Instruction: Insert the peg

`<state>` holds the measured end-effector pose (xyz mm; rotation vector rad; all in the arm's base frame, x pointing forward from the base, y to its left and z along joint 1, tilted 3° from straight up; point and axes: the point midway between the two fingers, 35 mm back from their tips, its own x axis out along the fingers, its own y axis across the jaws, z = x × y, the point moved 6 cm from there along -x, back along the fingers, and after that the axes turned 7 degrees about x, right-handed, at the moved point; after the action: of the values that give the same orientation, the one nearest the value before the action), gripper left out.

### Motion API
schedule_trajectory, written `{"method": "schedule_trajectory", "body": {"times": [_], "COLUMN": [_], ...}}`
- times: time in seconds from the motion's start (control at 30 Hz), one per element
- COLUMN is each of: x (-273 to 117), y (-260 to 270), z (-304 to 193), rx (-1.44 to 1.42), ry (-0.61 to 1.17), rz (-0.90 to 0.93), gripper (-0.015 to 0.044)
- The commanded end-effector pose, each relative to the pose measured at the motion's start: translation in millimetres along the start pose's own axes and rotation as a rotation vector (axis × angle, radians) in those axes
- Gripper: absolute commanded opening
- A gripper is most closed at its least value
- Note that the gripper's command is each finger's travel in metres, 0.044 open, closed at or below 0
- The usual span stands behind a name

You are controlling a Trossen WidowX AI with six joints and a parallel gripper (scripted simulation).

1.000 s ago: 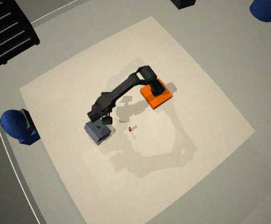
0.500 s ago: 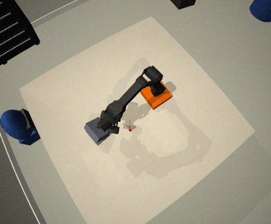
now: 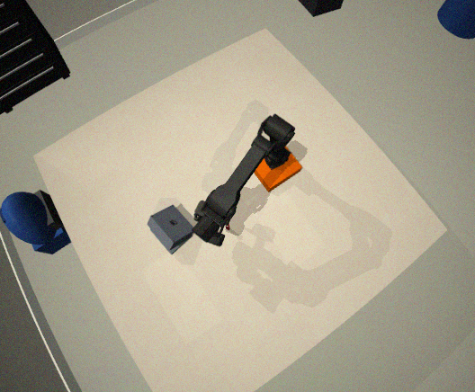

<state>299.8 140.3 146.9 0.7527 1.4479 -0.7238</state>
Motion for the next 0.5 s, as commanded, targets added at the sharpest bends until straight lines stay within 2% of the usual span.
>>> {"method": "schedule_trajectory", "body": {"times": [0.0,0.47], "x": [2,15], "y": [-4,-3], "z": [-13,-13], "rx": [0.044,0.044], "ry": [0.035,0.035], "rz": [0.003,0.003], "gripper": [0.0440,0.0440]}}
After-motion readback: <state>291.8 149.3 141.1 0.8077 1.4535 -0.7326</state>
